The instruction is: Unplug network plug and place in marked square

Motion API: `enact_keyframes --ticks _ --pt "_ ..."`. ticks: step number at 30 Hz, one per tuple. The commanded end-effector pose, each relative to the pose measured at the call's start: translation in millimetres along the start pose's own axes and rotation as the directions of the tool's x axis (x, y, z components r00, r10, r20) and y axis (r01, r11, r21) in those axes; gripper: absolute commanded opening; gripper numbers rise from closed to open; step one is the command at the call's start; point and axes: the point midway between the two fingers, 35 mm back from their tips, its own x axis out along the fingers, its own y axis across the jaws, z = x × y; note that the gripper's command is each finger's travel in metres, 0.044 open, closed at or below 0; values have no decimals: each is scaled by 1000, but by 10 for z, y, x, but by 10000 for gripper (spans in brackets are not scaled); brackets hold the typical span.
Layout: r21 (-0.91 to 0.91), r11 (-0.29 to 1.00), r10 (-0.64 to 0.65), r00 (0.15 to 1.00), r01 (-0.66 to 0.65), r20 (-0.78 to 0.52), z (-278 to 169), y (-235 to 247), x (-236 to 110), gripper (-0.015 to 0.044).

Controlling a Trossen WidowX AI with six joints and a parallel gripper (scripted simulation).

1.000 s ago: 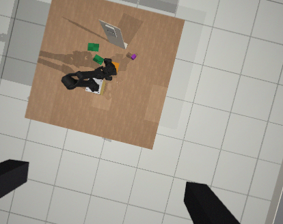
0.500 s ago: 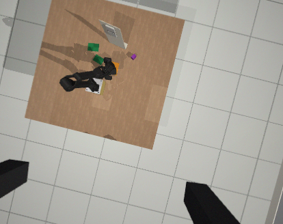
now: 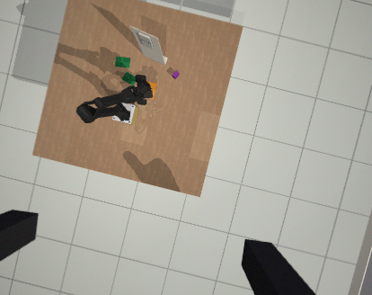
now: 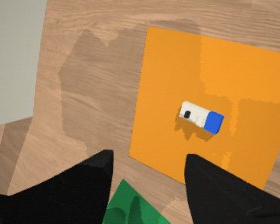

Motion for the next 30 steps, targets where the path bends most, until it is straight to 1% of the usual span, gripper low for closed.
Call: enact_keyframes --ticks 1,28,30 --pt "-10 1000 11 1000 -11 5 14 64 -62 156" --pt "-10 1000 11 1000 -10 5 -39 182 -356 156" --pt "0 1000 0 1000 0 0 -40 146 -310 156"
